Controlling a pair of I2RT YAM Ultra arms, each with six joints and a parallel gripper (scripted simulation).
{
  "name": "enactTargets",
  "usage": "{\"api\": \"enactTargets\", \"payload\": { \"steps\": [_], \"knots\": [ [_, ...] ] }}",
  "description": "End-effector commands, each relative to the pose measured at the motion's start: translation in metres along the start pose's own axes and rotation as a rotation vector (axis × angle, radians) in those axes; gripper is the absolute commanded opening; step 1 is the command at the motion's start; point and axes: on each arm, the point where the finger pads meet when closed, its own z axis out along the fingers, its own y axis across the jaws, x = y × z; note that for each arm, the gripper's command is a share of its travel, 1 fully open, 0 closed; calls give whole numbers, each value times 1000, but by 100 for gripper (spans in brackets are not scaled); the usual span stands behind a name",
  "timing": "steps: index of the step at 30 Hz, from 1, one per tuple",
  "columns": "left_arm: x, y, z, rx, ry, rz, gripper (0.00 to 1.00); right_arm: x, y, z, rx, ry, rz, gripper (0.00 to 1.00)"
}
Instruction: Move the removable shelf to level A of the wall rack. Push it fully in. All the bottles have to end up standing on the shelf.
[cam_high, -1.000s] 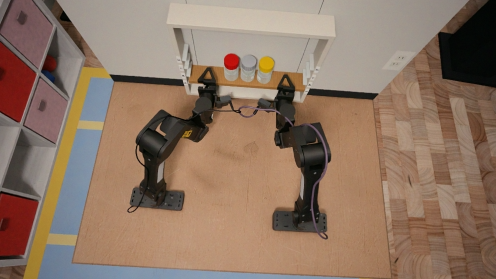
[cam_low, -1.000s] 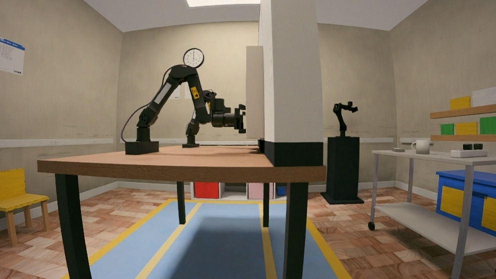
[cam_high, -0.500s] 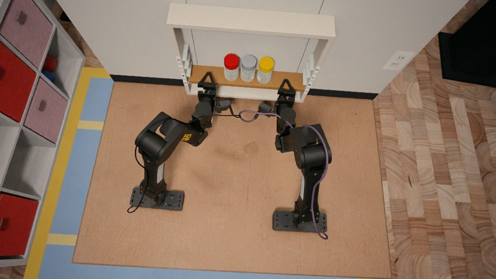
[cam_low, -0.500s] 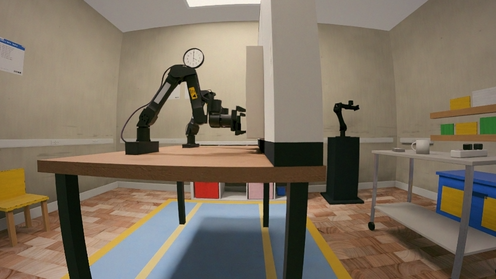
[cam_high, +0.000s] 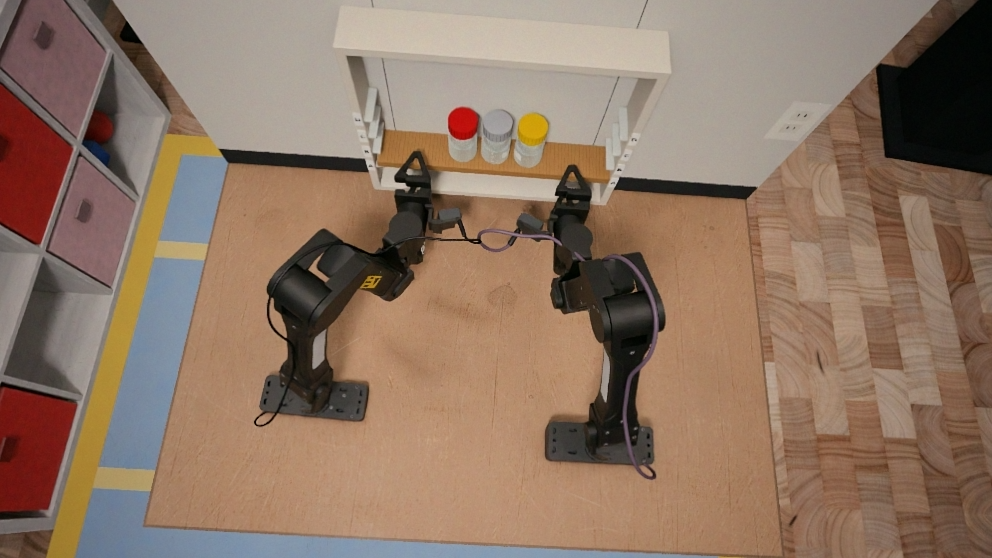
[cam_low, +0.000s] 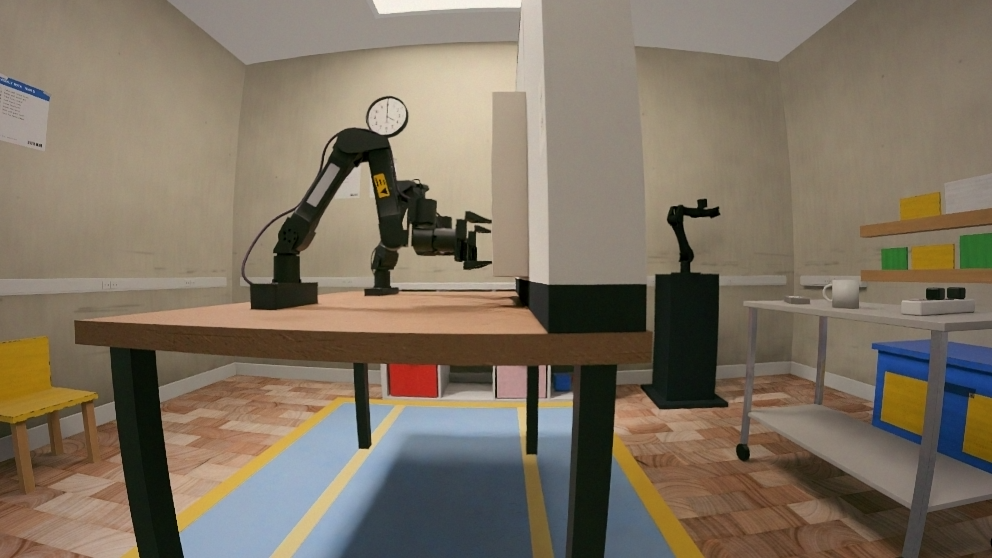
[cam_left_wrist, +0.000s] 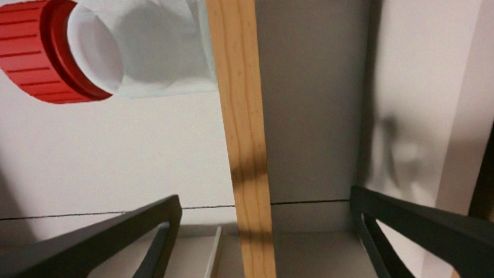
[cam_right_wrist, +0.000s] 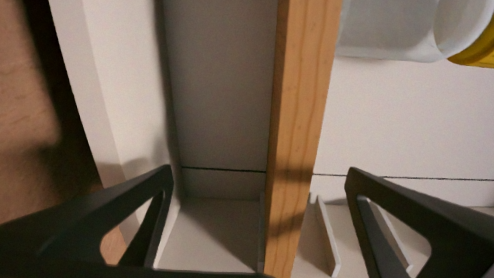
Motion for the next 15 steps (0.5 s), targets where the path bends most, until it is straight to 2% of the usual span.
{"api": "enactTargets", "payload": {
  "steps": [1, 15],
  "knots": [
    [1, 7, -9, -14, 5, -4, 100, -2, -17, -8, 44, 1, 14, 100],
    [1, 6, -24, -14, 5, -4, 100, -2, -16, -24, 44, 1, 14, 100]
  ]
}}
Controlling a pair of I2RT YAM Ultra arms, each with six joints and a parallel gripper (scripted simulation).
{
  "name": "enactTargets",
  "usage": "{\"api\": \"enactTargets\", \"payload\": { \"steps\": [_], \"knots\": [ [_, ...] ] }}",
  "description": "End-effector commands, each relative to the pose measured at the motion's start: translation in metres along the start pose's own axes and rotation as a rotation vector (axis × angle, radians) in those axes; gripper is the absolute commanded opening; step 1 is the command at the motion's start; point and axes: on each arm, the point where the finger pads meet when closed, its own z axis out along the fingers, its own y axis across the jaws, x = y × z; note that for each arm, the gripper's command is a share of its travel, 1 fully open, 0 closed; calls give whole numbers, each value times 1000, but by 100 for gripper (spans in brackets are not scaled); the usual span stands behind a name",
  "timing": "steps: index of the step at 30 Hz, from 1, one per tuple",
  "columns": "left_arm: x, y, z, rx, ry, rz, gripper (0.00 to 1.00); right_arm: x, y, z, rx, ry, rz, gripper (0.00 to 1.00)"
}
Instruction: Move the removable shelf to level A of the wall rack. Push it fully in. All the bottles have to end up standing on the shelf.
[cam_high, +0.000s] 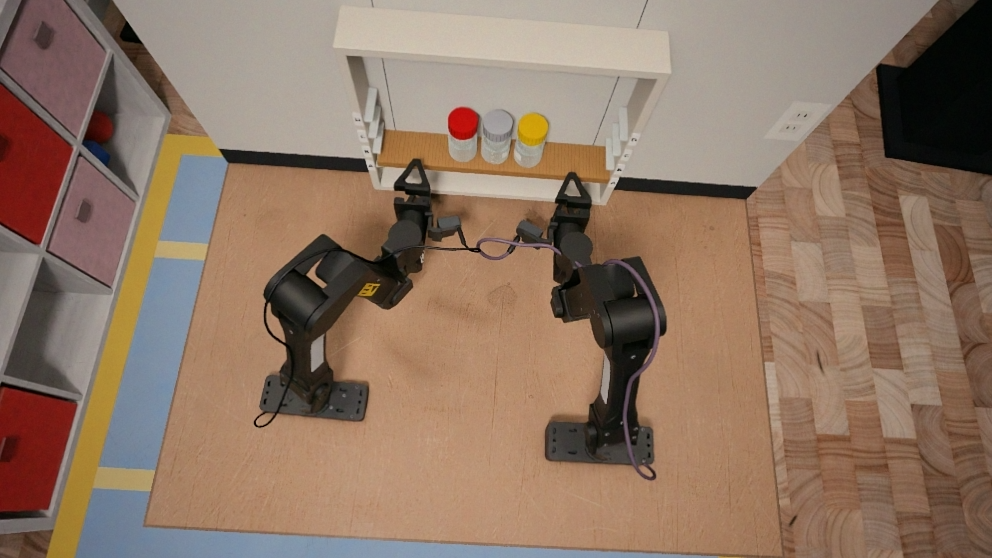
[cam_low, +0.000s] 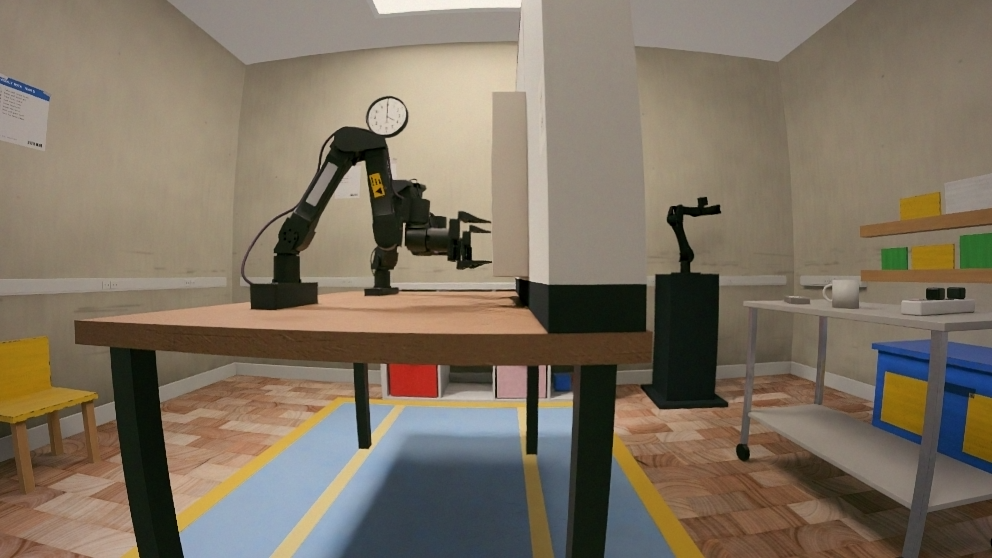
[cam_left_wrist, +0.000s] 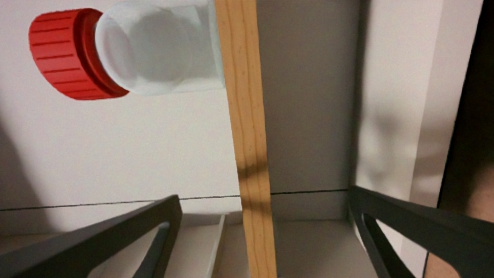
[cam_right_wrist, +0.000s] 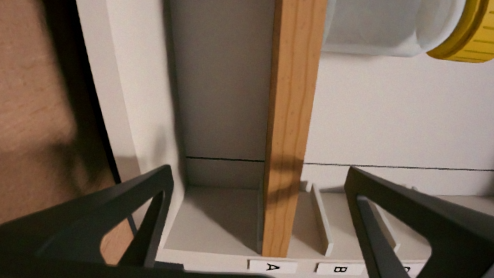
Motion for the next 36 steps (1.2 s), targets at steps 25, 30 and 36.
{"api": "enactTargets", "payload": {
  "steps": [25, 30, 36],
  "knots": [
    [1, 6, -36, -13, 6, -4, 100, -2, -15, -36, 42, 1, 14, 100],
    [1, 6, -42, -13, 6, -4, 100, -2, -14, -42, 42, 1, 14, 100],
    [1, 6, -44, -13, 6, -4, 100, -2, -14, -44, 42, 1, 14, 100]
  ]
}}
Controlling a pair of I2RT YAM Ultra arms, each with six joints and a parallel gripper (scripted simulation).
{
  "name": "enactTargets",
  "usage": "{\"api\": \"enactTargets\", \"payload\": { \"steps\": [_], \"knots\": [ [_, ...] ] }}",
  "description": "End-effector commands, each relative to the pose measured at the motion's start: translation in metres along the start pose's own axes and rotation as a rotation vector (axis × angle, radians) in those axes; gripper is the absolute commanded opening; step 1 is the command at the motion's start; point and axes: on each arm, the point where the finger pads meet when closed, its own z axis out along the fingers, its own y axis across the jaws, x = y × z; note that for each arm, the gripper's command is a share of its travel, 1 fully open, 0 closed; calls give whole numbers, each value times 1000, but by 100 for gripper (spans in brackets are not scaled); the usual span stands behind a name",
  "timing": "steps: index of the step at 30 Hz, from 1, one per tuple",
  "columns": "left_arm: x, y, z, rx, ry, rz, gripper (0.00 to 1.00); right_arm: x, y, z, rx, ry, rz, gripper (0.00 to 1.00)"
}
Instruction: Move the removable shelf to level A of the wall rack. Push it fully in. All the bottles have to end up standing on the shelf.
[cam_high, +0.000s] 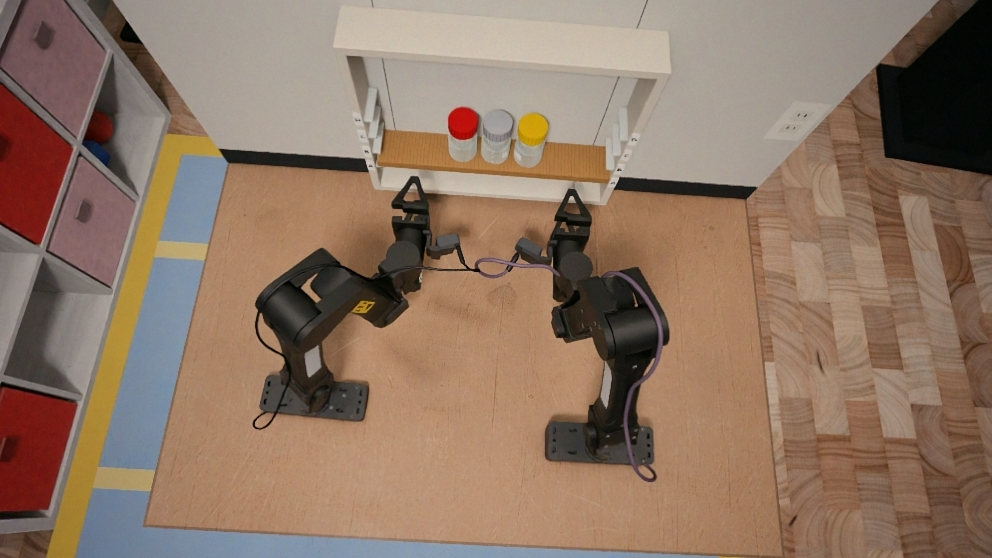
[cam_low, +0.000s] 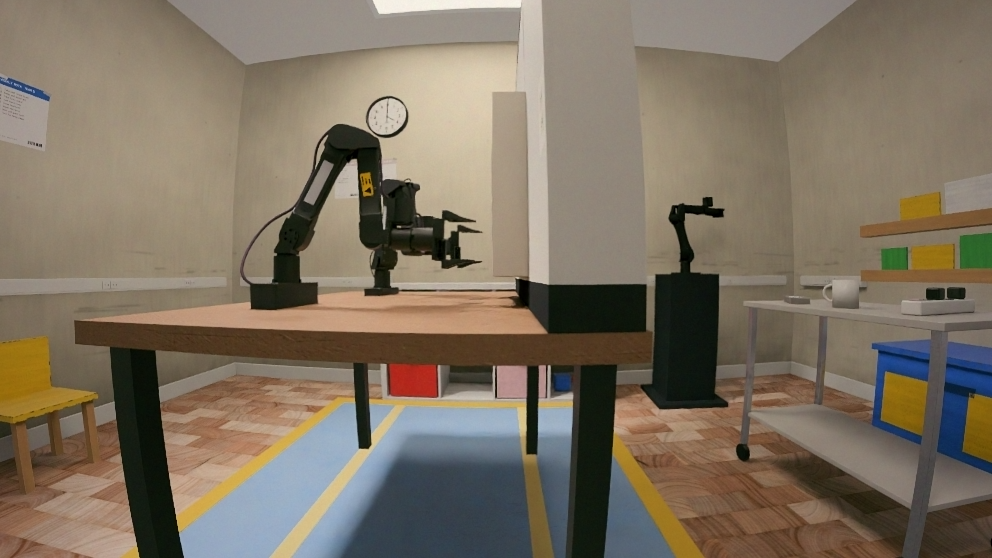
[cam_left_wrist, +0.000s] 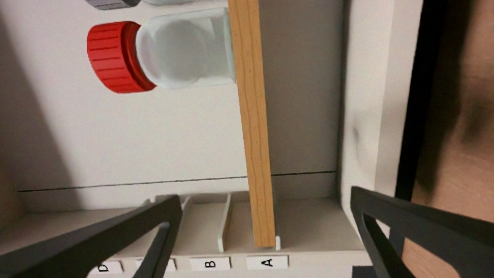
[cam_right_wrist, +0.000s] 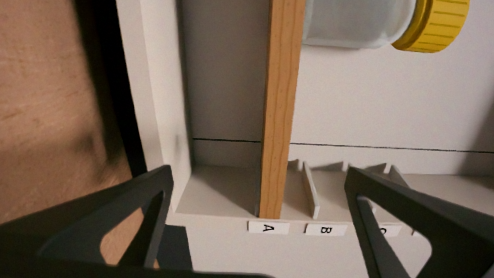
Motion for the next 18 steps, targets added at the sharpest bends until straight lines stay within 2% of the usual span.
{"api": "enactTargets", "payload": {
  "steps": [1, 18],
  "knots": [
    [2, 5, -6, -10, 6, -4, 100, -1, -14, -6, 38, 1, 14, 100],
    [2, 5, -11, -10, 6, -4, 100, -1, -13, -11, 38, 1, 14, 100]
  ]
}}
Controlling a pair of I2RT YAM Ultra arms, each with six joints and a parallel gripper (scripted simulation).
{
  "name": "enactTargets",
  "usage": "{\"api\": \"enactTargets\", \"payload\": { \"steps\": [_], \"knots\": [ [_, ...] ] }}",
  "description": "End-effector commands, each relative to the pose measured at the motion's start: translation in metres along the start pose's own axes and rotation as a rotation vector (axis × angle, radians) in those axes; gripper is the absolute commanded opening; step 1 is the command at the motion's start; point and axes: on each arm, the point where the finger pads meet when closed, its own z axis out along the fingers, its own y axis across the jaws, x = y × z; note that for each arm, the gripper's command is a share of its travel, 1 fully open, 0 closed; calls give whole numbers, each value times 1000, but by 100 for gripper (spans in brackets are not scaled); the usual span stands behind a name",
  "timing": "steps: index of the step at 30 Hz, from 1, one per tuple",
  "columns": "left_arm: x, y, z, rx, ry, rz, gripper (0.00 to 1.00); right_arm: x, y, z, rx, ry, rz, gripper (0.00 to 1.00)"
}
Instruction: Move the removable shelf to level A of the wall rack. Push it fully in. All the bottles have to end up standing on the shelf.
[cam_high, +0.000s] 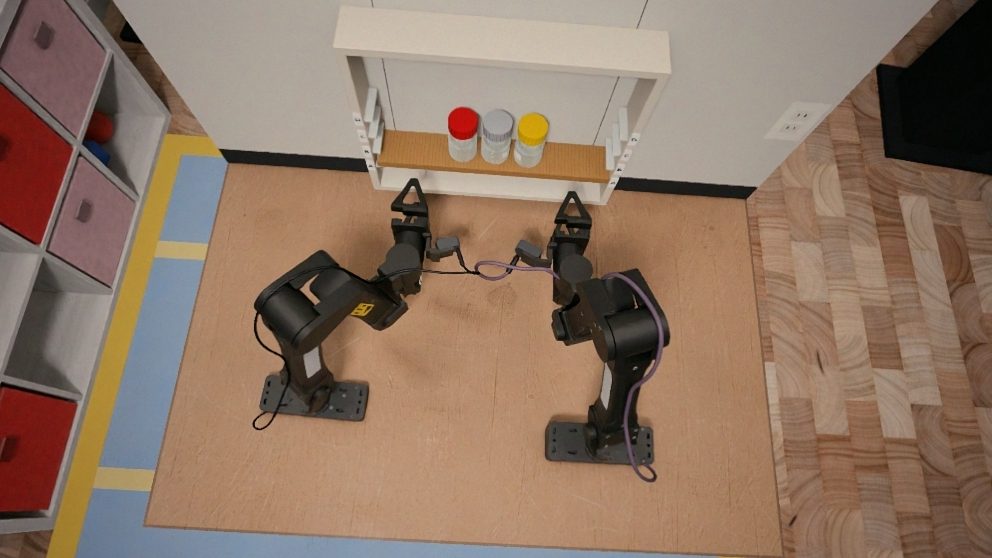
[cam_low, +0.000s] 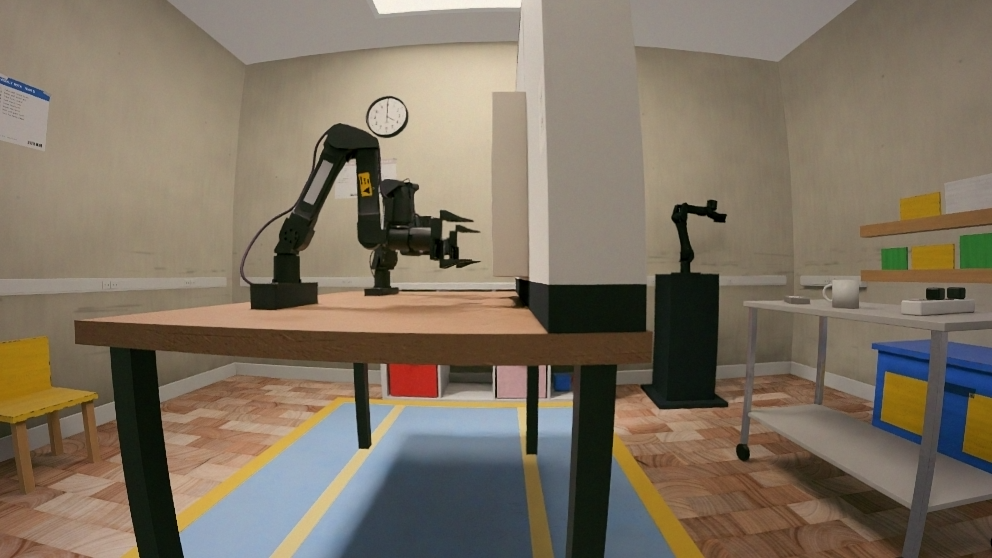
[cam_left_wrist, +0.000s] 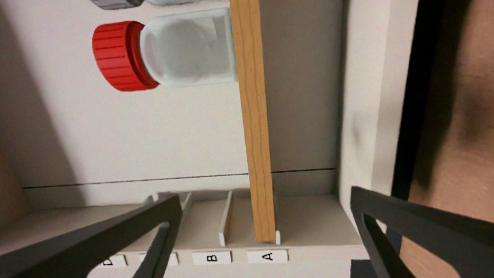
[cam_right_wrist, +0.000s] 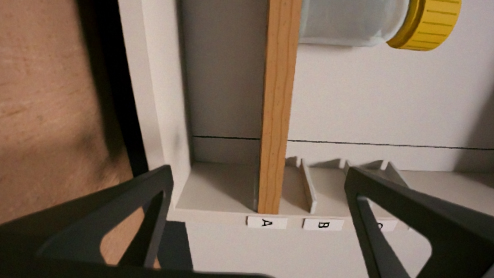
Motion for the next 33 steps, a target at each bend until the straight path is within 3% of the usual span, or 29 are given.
{"api": "enactTargets", "payload": {
  "steps": [1, 33],
  "knots": [
    [2, 4, -6, -9, 3, -3, 100, -2, -13, -6, 35, -1, 14, 100],
    [2, 4, -15, -9, 3, -3, 100, -2, -12, -15, 35, -1, 14, 100]
  ]
}}
